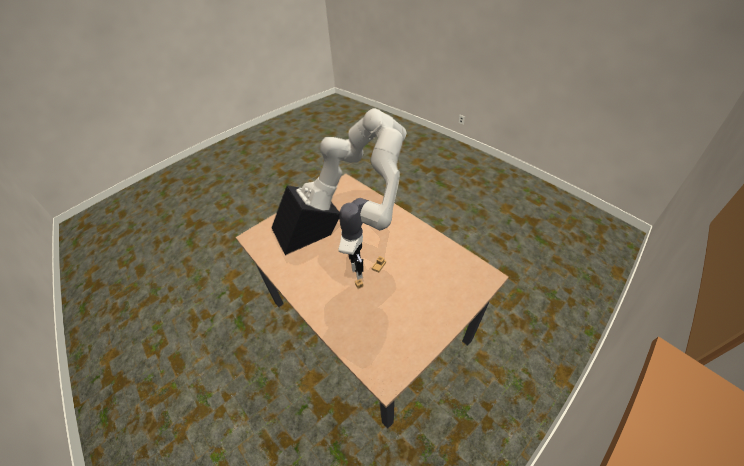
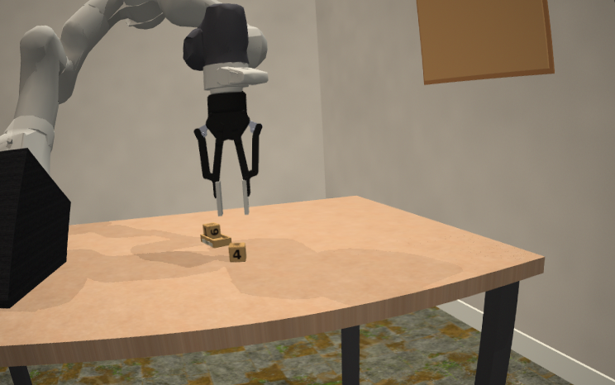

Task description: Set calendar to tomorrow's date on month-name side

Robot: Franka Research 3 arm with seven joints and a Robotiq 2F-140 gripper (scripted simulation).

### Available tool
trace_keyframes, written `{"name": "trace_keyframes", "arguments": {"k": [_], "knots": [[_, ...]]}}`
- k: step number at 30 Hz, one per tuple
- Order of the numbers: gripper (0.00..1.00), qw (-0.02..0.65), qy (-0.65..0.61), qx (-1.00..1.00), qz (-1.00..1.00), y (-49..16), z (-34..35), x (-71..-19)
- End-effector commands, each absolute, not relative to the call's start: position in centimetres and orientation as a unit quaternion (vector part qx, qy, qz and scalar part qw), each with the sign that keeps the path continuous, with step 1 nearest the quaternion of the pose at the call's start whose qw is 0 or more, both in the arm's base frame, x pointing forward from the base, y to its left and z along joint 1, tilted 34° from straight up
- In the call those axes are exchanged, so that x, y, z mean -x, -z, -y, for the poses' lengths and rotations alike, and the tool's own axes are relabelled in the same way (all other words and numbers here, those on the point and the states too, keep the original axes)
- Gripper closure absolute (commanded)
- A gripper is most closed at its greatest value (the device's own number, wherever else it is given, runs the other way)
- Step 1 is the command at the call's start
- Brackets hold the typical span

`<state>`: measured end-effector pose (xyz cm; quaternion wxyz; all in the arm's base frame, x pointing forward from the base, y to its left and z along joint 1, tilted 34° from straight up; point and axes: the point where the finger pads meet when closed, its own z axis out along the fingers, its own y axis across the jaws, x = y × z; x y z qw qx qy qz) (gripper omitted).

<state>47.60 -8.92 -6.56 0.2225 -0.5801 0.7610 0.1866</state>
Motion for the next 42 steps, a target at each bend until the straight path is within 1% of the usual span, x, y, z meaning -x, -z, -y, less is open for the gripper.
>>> {"name": "trace_keyframes", "arguments": {"k": [1, 42], "knots": [[0.71, 0.222, -0.188, 0.580, -0.761, 6.7, 8.7, -47.7], [0.71, 0.222, -0.188, 0.580, -0.761, 10.5, 6.2, -48.3]]}}
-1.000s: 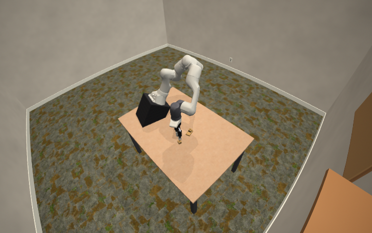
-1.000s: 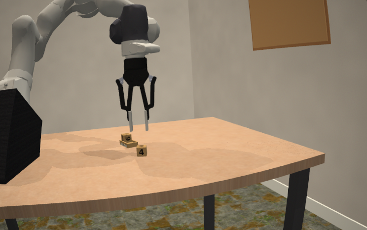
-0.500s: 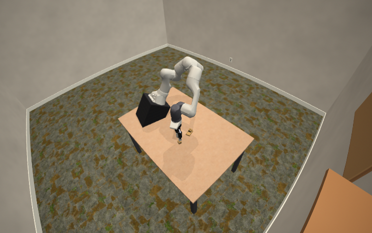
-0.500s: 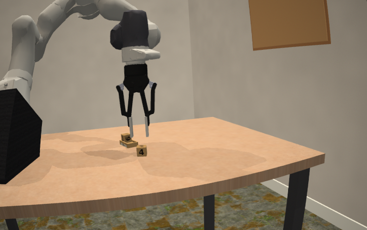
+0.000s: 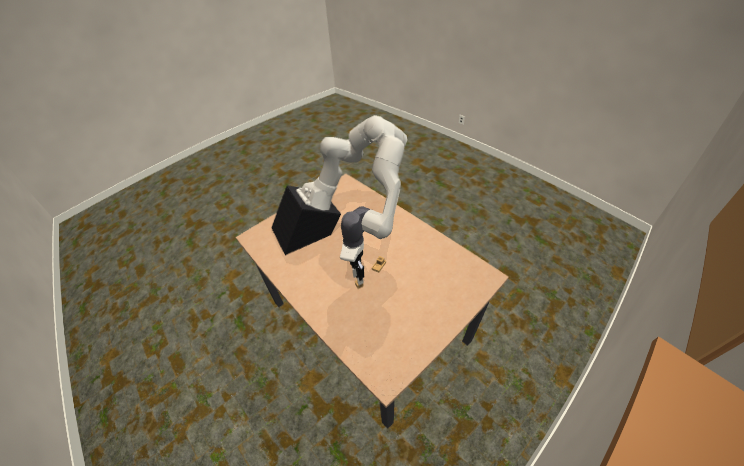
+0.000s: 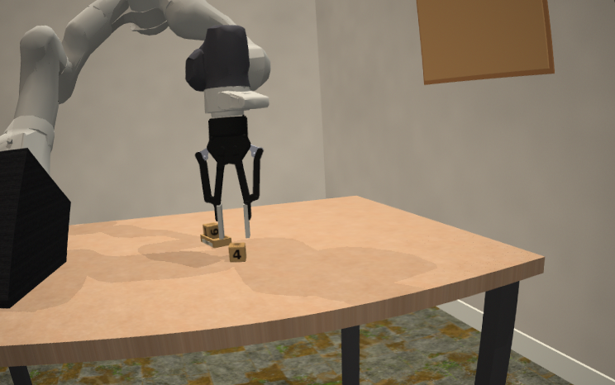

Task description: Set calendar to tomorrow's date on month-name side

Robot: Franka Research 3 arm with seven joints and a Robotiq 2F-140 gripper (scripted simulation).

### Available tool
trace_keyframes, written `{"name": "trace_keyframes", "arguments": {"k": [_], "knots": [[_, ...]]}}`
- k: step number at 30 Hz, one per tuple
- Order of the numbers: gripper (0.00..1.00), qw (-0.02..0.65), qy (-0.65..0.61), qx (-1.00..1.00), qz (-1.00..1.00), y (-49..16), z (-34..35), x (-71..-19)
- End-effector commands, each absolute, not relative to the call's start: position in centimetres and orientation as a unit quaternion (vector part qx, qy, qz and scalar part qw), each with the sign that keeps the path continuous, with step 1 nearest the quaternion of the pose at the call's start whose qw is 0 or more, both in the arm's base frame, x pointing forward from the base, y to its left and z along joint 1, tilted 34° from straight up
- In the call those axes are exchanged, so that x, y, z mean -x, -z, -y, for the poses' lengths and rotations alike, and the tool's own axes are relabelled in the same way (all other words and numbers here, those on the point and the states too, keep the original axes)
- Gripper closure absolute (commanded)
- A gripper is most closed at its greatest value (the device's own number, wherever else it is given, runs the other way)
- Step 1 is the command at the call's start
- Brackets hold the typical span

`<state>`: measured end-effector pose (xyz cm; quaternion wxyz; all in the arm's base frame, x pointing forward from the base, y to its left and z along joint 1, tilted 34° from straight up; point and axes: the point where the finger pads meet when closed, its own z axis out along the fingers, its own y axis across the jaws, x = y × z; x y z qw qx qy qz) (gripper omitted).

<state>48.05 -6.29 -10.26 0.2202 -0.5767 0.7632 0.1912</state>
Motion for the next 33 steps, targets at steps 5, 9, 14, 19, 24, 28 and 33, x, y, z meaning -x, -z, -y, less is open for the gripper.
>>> {"name": "trace_keyframes", "arguments": {"k": [5, 9, 14, 19, 24, 28, 33], "knots": [[0.71, 0.222, -0.188, 0.580, -0.761, 10.67, 6.09, -48.32], [0.71, 0.222, -0.188, 0.580, -0.761, 10.74, 6.05, -48.33], [0.71, 0.222, -0.188, 0.580, -0.761, 10.75, 6.04, -48.33], [0.71, 0.222, -0.188, 0.580, -0.761, 10.75, 6.04, -48.33], [0.71, 0.222, -0.188, 0.580, -0.761, 10.75, 6.04, -48.33], [0.71, 0.222, -0.188, 0.580, -0.761, 10.75, 6.04, -48.33], [0.71, 0.222, -0.188, 0.580, -0.761, 10.75, 6.04, -48.33]]}}
